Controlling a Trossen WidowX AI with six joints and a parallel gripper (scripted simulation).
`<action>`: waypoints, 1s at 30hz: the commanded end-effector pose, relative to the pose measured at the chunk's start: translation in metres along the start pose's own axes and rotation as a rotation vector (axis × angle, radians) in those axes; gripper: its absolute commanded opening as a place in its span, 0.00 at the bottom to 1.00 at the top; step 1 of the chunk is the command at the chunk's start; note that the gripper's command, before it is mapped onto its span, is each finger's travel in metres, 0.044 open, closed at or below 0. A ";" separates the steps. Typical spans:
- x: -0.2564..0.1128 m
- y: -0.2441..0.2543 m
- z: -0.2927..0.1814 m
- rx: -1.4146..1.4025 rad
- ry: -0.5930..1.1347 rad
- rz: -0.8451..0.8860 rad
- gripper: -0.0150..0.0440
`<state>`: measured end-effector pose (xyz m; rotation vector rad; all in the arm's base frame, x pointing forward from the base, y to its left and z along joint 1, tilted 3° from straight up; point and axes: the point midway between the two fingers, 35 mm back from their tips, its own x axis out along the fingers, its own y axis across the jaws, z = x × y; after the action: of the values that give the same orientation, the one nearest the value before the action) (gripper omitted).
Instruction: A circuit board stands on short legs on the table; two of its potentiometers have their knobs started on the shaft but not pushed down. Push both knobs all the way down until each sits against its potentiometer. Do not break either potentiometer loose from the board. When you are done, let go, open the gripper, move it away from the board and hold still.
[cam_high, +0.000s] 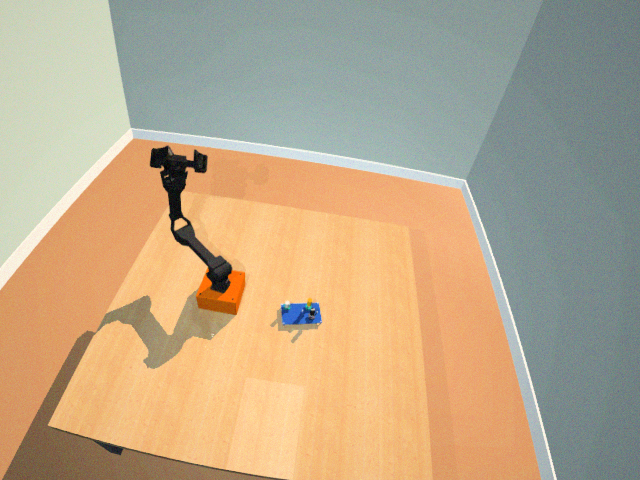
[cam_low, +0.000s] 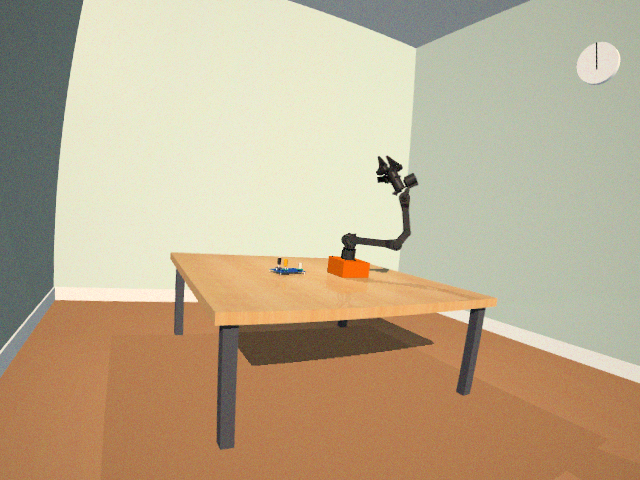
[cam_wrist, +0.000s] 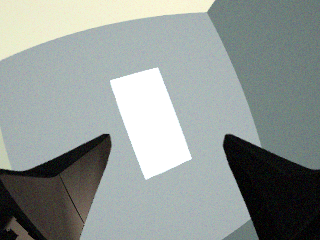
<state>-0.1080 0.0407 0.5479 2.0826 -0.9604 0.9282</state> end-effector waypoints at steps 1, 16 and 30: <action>0.001 -0.001 0.001 -0.002 -0.003 -0.003 0.89; 0.088 -0.073 0.087 -0.167 -0.245 -0.321 0.25; 0.129 -0.170 0.171 -0.334 -0.396 -0.696 0.25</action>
<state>0.1270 -0.0480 0.5246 2.1234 -0.5188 0.0640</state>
